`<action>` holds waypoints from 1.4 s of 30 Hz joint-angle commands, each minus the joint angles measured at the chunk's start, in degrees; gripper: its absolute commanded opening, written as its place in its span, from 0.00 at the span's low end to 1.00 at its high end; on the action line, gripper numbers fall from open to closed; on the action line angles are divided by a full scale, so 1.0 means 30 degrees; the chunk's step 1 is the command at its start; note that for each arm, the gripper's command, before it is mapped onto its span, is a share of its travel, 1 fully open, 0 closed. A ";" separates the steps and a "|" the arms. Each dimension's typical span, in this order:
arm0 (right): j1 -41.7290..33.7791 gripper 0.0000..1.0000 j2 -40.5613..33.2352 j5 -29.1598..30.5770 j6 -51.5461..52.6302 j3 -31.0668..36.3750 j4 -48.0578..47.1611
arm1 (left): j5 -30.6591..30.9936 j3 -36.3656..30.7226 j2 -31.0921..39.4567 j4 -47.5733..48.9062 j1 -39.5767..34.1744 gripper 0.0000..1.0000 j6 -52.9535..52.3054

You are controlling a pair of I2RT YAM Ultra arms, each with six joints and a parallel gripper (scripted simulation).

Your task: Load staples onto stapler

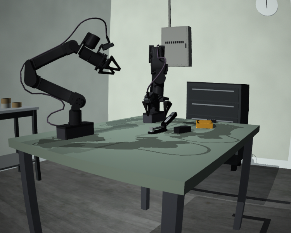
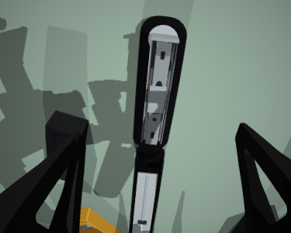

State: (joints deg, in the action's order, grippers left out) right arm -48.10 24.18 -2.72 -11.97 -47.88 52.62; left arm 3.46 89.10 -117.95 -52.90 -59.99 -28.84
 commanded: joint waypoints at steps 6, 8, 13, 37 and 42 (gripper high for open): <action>0.0133 1.00 -0.0367 -0.0104 -0.0042 -0.0070 -0.0077 | 0.1224 -0.4907 0.4489 0.5934 0.0478 1.00 0.4032; 0.0133 1.00 -0.0367 -0.0104 -0.0042 -0.0070 -0.0077 | 0.1246 -0.6003 0.5217 0.7085 0.0480 1.00 0.4837; 0.0133 1.00 -0.0367 -0.0104 -0.0042 -0.0070 -0.0077 | 0.0786 -0.7876 0.6402 0.9272 0.0393 1.00 0.6285; 0.0133 1.00 -0.0367 -0.0104 -0.0042 -0.0070 -0.0077 | -0.0791 -1.4874 1.0243 1.6945 -0.0587 1.00 1.1678; 0.0133 1.00 -0.0367 -0.0104 -0.0042 -0.0070 -0.0077 | -0.0800 -1.4871 1.0219 1.6974 -0.0589 1.00 1.1675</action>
State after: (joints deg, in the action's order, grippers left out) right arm -48.10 24.18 -2.72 -11.97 -47.88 52.62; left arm 1.89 43.99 -89.45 -4.10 -61.01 5.80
